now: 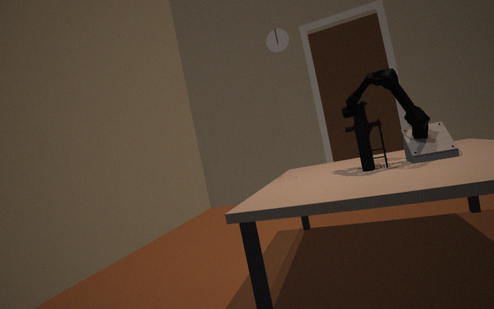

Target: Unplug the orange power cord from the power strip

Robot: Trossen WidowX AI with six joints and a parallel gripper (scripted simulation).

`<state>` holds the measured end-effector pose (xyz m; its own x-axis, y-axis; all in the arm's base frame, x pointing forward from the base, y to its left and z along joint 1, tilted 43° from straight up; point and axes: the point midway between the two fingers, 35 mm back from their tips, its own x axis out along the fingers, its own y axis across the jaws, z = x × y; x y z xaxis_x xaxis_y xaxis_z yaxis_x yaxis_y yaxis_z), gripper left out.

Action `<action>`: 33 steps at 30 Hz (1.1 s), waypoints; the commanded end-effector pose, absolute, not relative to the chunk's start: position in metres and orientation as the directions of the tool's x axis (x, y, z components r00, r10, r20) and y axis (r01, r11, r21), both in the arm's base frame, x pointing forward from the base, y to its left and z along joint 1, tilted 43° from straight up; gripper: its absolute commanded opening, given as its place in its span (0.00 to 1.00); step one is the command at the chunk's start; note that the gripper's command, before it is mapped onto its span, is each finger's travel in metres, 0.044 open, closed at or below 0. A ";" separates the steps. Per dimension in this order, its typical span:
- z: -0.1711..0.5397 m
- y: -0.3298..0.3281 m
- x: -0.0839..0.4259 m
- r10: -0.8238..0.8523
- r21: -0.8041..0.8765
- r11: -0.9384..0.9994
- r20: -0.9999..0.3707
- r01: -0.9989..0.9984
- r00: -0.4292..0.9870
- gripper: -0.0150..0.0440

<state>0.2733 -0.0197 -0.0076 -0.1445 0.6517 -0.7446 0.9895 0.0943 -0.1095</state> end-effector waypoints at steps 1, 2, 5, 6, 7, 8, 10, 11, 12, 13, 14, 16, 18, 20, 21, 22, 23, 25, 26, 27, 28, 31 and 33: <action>-0.011 -0.029 0.274 0.652 -0.111 0.081 -0.746 0.990 -0.137 0.30; -0.010 -0.026 0.274 0.653 -0.112 0.081 -0.745 0.990 -0.138 0.34; -0.008 -0.020 0.273 0.656 -0.113 0.081 -0.742 0.990 -0.139 0.48; -0.008 -0.020 0.273 0.656 -0.113 0.081 -0.742 0.990 -0.139 0.52; -0.008 -0.020 0.273 0.656 -0.113 0.081 -0.742 0.990 -0.139 0.57; -0.008 -0.020 0.273 0.656 -0.113 0.081 -0.742 0.990 -0.139 0.61; -0.008 -0.020 0.273 0.656 -0.113 0.081 -0.742 0.990 -0.139 0.70; -0.008 -0.020 0.273 0.656 -0.113 0.081 -0.742 0.990 -0.139 0.74; -0.008 -0.020 0.273 0.656 -0.113 0.081 -0.742 0.990 -0.139 0.79; -0.008 -0.020 0.273 0.656 -0.113 0.081 -0.742 0.990 -0.139 0.83; -0.009 -0.022 0.273 0.655 -0.113 0.081 -0.743 0.990 -0.139 0.88; -0.015 -0.033 0.275 0.654 -0.113 0.081 -0.744 0.990 -0.138 0.97; -0.025 -0.051 0.275 0.653 -0.113 0.080 -0.745 0.990 -0.138 1.00; -0.034 -0.067 0.275 0.653 -0.113 0.081 -0.745 0.990 -0.138 1.00; -0.037 -0.072 0.274 0.653 -0.113 0.081 -0.745 0.990 -0.138 1.00; -0.038 -0.073 0.274 0.653 -0.113 0.081 -0.745 0.990 -0.138 1.00; -0.038 -0.073 0.274 0.653 -0.113 0.081 -0.745 0.990 -0.138 1.00; -0.038 -0.073 0.274 0.653 -0.113 0.081 -0.745 0.990 -0.138 1.00; -0.038 -0.073 0.274 0.653 -0.113 0.081 -0.745 0.990 -0.138 1.00; -0.038 -0.073 0.274 0.653 -0.113 0.081 -0.745 0.990 -0.138 1.00; -0.038 -0.073 0.274 0.653 -0.113 0.081 -0.745 0.990 -0.138 1.00; -0.038 -0.073 0.274 0.653 -0.113 0.081 -0.745 0.990 -0.138 1.00; -0.038 -0.073 0.274 0.653 -0.113 0.081 -0.745 0.990 -0.138 1.00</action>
<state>0.2740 -0.0720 -0.0374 -0.1333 0.6557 -0.7432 0.9909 0.0744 -0.1121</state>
